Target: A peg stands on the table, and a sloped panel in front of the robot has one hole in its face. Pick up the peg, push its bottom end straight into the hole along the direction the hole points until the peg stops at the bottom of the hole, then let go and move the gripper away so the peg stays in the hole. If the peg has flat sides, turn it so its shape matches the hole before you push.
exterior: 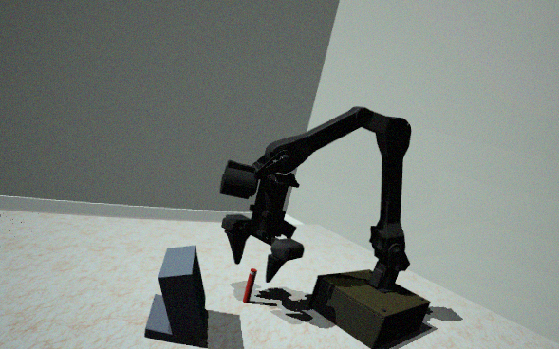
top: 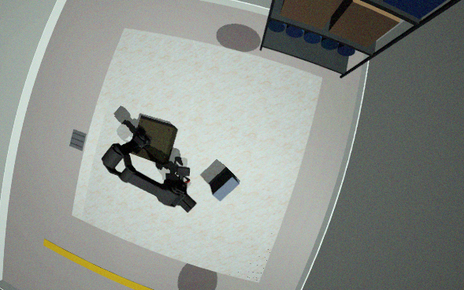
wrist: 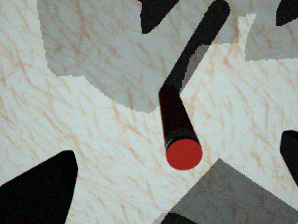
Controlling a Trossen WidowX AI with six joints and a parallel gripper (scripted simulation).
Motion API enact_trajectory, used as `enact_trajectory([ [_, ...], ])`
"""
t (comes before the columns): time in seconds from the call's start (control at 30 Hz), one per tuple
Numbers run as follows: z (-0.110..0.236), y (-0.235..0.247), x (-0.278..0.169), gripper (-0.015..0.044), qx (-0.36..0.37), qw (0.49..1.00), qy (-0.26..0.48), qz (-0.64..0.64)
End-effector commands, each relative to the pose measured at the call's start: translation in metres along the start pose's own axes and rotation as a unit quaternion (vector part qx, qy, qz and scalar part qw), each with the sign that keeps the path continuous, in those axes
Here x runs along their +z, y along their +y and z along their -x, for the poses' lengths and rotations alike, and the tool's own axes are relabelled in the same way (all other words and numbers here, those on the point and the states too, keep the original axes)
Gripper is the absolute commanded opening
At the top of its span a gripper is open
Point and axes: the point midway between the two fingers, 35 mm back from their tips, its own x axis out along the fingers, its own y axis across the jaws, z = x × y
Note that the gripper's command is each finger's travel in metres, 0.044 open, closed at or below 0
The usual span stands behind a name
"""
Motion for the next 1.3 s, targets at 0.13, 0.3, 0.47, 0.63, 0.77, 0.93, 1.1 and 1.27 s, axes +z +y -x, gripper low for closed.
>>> enact_trajectory([
  [0.13,-0.013,0.000,0.001,0.0440,0.002,1.000,-0.001,-0.003],
  [0.3,-0.021,0.000,0.001,0.0440,0.002,1.000,-0.001,-0.003],
  [0.47,-0.029,0.000,0.002,0.0440,0.002,1.000,-0.001,-0.003],
  [0.63,-0.036,-0.001,0.003,0.0440,0.002,1.000,-0.001,-0.003],
  [0.77,-0.032,-0.001,0.002,0.0335,0.000,1.000,0.000,-0.001],
  [0.93,-0.032,-0.001,0.002,0.0204,0.000,1.000,0.000,-0.001],
  [1.1,-0.032,-0.001,0.002,0.0072,0.000,1.000,0.000,-0.001],
  [1.27,-0.032,-0.001,0.002,0.0020,0.000,1.000,0.000,-0.001],
])
